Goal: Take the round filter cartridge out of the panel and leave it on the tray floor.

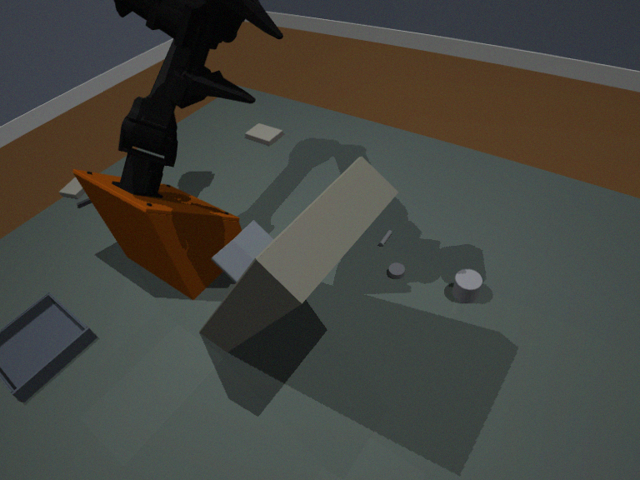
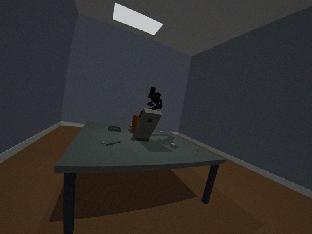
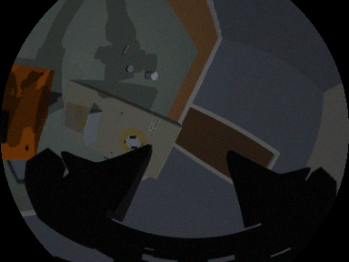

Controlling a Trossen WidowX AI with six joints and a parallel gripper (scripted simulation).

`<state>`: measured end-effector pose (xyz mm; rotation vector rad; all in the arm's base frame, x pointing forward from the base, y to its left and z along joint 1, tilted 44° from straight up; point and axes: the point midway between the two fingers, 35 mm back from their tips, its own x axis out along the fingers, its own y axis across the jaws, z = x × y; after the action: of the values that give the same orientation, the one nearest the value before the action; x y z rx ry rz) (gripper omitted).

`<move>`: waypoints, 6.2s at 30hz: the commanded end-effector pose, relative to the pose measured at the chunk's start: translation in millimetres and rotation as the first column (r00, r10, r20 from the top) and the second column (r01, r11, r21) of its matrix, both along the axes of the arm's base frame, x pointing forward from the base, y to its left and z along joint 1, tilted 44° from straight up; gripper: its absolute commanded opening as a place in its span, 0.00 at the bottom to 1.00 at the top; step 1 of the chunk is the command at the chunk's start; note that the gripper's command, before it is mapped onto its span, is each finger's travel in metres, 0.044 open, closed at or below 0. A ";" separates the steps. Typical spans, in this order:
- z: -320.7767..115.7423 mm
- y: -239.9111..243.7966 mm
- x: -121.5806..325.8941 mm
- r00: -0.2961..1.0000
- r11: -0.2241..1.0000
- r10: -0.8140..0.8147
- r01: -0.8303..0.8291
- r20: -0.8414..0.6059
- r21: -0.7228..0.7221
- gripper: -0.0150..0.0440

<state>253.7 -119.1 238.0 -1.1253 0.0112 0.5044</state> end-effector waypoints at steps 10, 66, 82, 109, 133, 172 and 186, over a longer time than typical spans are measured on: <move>-75.9 -0.2 18.8 0.912 0.780 -0.097 0.319 -0.399 0.538 0.49; -167.9 34.2 69.4 0.698 0.225 0.014 0.696 -0.716 0.682 0.45; -170.9 34.8 70.4 0.698 0.224 0.015 0.695 -0.716 0.683 0.45; -168.9 35.0 71.3 0.698 0.224 0.015 0.695 -0.716 0.683 0.45; -169.3 36.0 74.2 0.699 0.224 0.015 0.695 -0.715 0.683 0.45; -170.1 35.9 73.9 0.699 0.224 0.015 0.695 -0.715 0.683 0.45; -171.6 37.4 77.2 0.699 0.224 0.015 0.695 -0.715 0.683 0.45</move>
<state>330.4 -81.3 68.2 0.3303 0.4917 0.2946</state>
